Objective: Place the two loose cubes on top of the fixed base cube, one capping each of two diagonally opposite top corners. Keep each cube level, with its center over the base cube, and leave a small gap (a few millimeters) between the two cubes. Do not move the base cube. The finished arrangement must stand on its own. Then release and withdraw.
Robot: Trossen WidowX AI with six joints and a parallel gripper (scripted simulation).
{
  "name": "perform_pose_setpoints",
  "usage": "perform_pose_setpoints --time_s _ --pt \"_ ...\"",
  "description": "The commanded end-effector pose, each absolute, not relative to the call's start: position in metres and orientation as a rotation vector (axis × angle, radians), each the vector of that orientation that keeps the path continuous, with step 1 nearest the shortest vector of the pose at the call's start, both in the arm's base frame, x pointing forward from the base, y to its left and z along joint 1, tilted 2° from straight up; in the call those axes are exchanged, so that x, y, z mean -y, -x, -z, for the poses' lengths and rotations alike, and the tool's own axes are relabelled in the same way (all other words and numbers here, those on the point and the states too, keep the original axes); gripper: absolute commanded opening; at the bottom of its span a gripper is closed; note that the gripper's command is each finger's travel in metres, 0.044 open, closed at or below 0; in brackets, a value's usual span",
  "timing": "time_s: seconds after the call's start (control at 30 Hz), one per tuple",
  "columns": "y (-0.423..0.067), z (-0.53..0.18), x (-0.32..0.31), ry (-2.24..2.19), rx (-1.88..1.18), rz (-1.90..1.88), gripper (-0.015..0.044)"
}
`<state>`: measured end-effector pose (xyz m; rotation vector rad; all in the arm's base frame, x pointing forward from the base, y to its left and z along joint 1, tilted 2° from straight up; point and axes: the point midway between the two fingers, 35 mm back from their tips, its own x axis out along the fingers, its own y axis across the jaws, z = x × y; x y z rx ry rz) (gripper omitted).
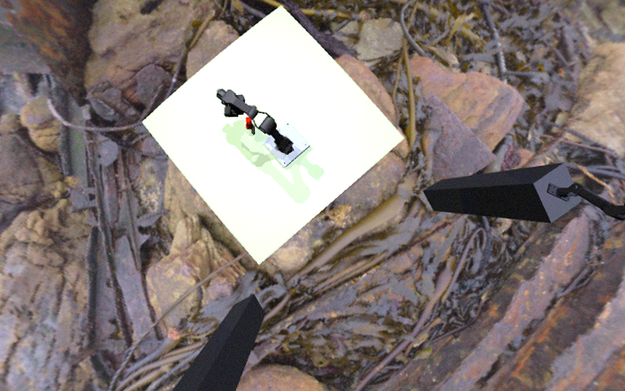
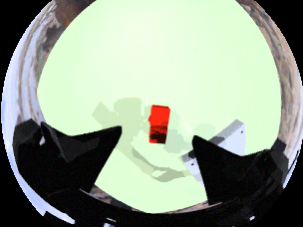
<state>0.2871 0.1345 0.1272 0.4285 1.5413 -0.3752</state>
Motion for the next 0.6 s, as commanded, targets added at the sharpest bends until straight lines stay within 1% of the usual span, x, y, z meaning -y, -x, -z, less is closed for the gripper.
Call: perform_pose_setpoints --time_s 0.0,0.2,0.27,0.57 --pt "-0.271 -0.129 -0.163 -0.425 -1.543 0.369 0.04" --pt "-0.214 -0.133 -0.23 -0.429 -1.549 0.366 0.04" --pt "-0.199 -0.134 -0.242 -0.429 -1.551 0.366 0.04" --pt "-0.198 -0.134 -0.243 -0.429 -1.551 0.366 0.04"
